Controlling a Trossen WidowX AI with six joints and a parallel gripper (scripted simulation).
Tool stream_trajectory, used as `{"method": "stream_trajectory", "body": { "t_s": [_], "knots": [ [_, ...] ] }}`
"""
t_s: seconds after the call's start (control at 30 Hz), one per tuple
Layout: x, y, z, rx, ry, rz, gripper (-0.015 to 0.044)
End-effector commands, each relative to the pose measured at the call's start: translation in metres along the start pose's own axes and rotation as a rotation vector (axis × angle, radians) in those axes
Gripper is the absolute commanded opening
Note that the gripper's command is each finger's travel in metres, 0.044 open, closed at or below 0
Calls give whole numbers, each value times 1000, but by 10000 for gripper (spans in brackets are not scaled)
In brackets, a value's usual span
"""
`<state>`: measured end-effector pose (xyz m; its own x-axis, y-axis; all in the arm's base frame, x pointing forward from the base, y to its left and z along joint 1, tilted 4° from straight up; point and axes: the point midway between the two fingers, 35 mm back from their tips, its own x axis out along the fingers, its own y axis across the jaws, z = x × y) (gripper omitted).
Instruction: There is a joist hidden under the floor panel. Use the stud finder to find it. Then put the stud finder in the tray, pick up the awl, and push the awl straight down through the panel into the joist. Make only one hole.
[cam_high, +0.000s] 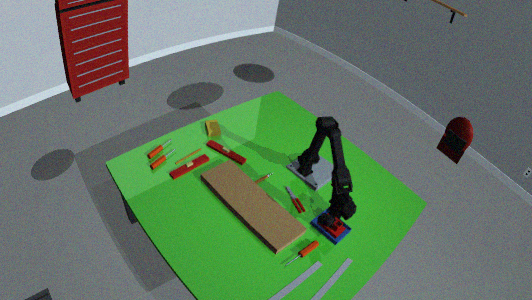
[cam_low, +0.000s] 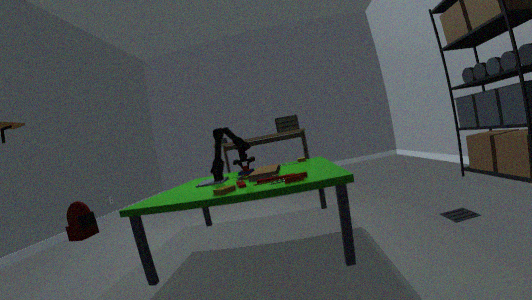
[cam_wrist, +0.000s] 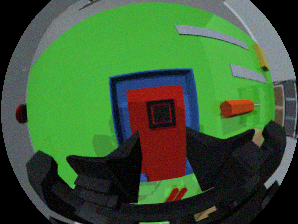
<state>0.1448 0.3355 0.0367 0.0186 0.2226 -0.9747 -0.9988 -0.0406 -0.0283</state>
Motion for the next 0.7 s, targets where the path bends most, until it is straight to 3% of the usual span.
{"method": "stream_trajectory", "body": {
  "t_s": [0.0, 0.4, 0.53, 0.67],
  "knots": [
    [2, 1, 0, -6, -6, 4, 0],
    [0, 0, 0, 0, -1, 0, 315],
    [-22, -2, 9, 0, -2, 0, 420],
    [-70, -2, 23, 0, -3, 0, 440]
  ]
}}
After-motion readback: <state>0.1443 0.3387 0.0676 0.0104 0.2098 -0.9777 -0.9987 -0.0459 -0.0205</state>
